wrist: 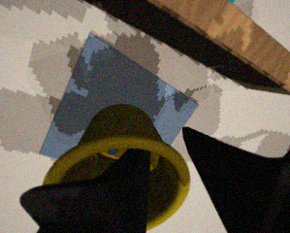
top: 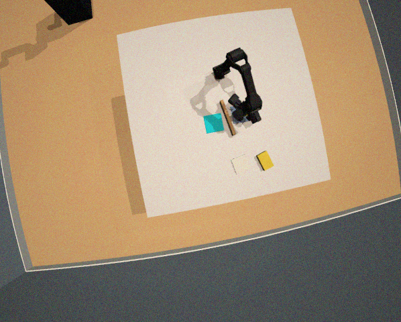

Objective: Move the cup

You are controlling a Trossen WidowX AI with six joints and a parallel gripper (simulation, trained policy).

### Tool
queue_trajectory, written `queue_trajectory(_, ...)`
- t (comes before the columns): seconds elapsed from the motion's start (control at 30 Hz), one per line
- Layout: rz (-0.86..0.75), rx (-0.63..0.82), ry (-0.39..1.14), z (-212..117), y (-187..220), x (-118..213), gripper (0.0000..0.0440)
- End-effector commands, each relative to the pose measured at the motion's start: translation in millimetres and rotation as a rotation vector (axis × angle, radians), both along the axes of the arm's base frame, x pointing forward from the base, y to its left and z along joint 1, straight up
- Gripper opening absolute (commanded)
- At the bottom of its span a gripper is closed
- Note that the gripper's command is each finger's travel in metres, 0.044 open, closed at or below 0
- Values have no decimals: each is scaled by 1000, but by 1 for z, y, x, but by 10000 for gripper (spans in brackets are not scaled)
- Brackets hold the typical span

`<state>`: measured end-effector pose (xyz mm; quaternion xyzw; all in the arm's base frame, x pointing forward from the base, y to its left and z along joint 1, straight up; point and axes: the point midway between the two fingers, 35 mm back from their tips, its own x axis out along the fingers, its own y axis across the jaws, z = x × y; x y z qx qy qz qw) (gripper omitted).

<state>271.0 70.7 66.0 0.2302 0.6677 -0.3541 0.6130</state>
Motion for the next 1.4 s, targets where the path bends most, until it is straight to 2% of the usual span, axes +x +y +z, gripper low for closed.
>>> queue_trajectory(0.0, 25, 0, -11, -6, -2, 1, 73)
queue_trajectory(0.13, 43, 1, -24, -4, -4, 2, 0)
queue_trajectory(0.83, -60, 44, -135, 46, -18, 15, 11)
queue_trajectory(1.37, -195, 55, -254, 85, -51, 35, 6)
